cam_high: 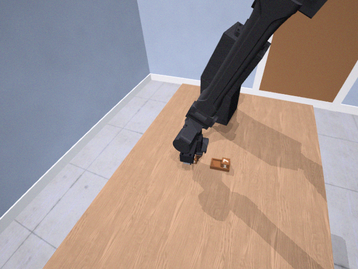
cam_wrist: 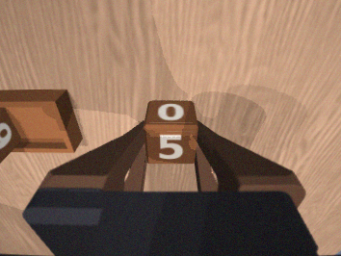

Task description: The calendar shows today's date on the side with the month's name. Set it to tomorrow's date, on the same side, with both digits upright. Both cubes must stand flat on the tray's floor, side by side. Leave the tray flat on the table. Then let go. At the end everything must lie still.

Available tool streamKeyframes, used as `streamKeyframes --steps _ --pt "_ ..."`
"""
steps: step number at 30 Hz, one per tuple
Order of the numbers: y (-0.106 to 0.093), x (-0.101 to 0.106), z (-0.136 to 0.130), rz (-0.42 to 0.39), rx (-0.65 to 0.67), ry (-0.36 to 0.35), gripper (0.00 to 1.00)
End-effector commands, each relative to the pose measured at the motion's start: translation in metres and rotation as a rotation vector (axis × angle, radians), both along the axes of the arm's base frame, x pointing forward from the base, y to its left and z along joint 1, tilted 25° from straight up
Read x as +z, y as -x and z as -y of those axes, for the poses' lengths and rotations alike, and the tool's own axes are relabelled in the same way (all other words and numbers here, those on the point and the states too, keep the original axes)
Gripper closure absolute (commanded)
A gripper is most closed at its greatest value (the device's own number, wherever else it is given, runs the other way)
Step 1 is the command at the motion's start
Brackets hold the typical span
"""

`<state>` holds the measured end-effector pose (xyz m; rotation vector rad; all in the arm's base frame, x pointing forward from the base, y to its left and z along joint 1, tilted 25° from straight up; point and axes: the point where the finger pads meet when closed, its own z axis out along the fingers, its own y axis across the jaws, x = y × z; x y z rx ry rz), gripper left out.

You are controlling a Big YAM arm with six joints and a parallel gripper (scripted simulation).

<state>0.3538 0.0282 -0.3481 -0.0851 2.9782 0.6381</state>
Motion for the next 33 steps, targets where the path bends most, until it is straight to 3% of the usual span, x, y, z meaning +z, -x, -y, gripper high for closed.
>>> streamKeyframes --steps 1,33 --pt "-0.0008 0.0009 0.0031 0.019 0.003 0.005 0.74" --pt "0.0005 0.0004 0.006 0.017 -0.005 0.005 0.74"
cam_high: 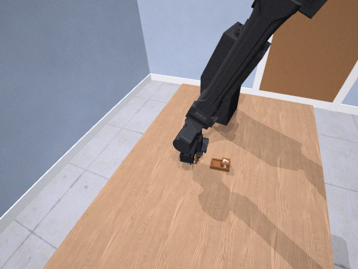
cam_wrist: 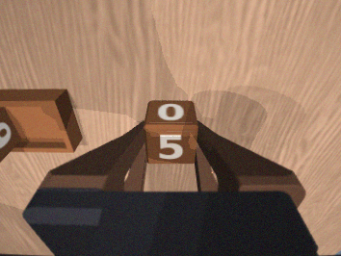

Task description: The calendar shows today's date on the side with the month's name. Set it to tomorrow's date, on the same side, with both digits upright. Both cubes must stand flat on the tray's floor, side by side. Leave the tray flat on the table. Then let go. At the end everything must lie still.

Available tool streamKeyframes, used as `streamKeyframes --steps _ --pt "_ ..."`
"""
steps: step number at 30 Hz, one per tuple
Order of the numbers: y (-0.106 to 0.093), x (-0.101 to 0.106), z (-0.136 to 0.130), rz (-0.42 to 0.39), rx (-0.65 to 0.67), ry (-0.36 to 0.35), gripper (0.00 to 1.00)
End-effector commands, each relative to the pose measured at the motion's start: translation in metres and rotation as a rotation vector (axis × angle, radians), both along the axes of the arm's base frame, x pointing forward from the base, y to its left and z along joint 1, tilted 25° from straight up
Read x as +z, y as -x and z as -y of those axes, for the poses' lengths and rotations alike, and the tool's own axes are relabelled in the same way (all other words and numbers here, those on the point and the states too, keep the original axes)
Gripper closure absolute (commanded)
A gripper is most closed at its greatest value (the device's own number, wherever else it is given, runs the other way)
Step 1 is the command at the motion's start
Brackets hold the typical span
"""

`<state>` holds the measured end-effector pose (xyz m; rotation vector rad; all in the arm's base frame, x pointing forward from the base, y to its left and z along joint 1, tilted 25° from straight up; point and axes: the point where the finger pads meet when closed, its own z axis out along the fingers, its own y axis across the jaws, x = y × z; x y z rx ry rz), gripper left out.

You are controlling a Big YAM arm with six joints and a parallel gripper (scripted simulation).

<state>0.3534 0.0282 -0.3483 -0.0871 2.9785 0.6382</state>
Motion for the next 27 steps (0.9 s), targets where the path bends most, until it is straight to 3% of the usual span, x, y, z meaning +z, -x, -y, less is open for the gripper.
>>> streamKeyframes --steps 1,27 --pt "0.0001 0.0007 0.006 0.017 -0.006 0.005 0.74" --pt "-0.0046 -0.0019 0.0015 0.02 -0.002 0.005 0.74"
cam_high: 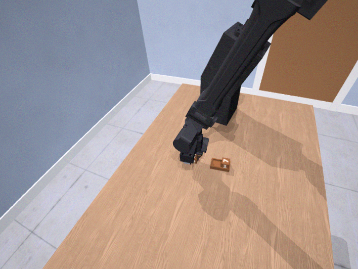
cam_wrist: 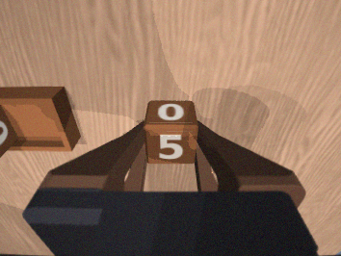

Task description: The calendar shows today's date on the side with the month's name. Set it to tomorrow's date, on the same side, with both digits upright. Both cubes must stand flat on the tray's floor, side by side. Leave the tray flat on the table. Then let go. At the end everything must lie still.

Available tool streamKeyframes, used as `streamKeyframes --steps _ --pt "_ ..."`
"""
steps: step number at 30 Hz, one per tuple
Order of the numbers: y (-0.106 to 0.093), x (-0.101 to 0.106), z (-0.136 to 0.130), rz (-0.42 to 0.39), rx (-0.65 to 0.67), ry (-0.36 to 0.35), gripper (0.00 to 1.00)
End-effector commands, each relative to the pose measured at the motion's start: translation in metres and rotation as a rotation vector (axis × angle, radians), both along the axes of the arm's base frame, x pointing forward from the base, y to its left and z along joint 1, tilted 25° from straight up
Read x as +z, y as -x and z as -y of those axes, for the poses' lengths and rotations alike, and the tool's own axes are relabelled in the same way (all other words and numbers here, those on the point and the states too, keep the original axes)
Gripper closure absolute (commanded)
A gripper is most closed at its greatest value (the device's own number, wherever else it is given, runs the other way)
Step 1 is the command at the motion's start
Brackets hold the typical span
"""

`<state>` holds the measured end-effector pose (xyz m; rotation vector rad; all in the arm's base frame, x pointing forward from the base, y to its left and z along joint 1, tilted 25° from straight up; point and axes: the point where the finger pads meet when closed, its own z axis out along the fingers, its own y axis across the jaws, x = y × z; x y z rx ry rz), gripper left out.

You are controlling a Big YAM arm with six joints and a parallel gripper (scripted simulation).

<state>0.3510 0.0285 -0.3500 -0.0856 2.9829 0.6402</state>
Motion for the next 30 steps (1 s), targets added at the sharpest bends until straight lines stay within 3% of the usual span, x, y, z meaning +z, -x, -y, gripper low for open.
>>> streamKeyframes --steps 1,5,11,30 --pt "-0.0071 -0.0011 0.001 0.025 -0.002 0.005 0.74" --pt "-0.0133 0.0016 0.0003 0.036 -0.001 0.007 0.74" --pt "-0.0049 -0.0024 -0.0034 0.018 0.001 0.004 0.74" --pt "-0.008 -0.0005 -0.0028 0.025 0.002 0.005 0.74"
